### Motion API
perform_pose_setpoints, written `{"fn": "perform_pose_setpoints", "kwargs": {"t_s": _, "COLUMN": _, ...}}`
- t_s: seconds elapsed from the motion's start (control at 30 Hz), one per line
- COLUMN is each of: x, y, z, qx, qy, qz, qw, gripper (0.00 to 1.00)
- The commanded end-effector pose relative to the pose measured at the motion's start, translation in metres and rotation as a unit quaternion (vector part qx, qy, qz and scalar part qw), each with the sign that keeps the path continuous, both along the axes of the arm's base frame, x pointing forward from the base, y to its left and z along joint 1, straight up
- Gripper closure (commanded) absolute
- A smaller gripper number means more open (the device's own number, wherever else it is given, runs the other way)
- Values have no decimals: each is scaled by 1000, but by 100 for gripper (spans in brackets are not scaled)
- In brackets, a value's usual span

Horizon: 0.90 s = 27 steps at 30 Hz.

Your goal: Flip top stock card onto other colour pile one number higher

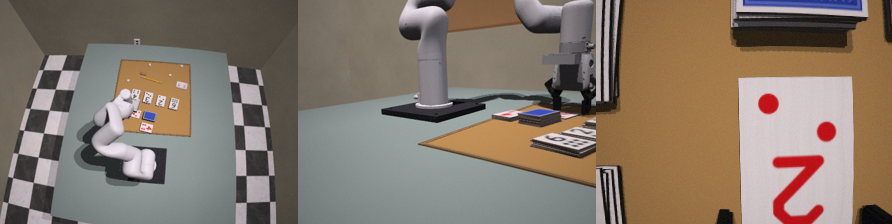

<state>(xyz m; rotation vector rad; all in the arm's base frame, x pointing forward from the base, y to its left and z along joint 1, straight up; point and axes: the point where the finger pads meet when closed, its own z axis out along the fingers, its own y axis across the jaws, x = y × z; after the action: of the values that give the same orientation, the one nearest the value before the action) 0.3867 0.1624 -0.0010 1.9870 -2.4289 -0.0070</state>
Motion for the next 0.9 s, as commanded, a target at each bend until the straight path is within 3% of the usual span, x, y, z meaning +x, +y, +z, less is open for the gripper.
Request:
{"fn": "perform_pose_setpoints", "kwargs": {"t_s": 0.0, "x": 1, "y": 0, "z": 1, "qx": 1, "qy": -2, "qz": 0, "qw": 1000, "gripper": 13}}
{"fn": "perform_pose_setpoints", "kwargs": {"t_s": 0.87, "x": 1, "y": 0, "z": 3, "qx": 1, "qy": -2, "qz": 0, "qw": 1000, "gripper": 13}}
